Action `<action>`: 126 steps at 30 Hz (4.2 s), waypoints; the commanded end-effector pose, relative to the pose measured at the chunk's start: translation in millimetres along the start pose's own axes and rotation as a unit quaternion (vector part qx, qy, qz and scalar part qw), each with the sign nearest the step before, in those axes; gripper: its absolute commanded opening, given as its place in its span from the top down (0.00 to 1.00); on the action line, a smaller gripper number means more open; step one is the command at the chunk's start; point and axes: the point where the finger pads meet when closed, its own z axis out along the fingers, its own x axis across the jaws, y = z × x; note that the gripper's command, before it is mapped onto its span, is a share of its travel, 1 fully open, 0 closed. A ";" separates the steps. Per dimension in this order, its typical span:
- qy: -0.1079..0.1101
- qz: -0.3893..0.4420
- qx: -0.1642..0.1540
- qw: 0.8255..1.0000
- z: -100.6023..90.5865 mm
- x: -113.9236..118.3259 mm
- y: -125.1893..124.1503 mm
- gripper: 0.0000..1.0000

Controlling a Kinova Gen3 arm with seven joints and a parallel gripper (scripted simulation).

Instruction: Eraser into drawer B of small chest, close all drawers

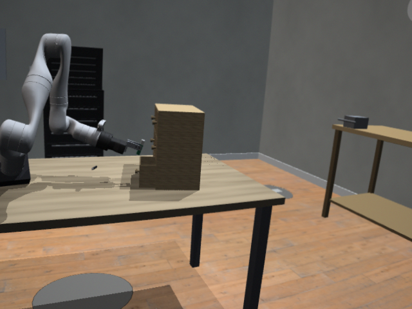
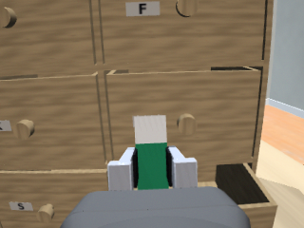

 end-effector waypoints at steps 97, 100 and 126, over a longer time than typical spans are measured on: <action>0.003 0.001 -0.006 1.000 34.2 1.0 -6.4 0.55; 0.003 0.001 -0.006 1.000 34.2 1.0 -6.4 0.55; 0.003 0.000 -0.006 1.000 33.8 1.1 -6.2 0.00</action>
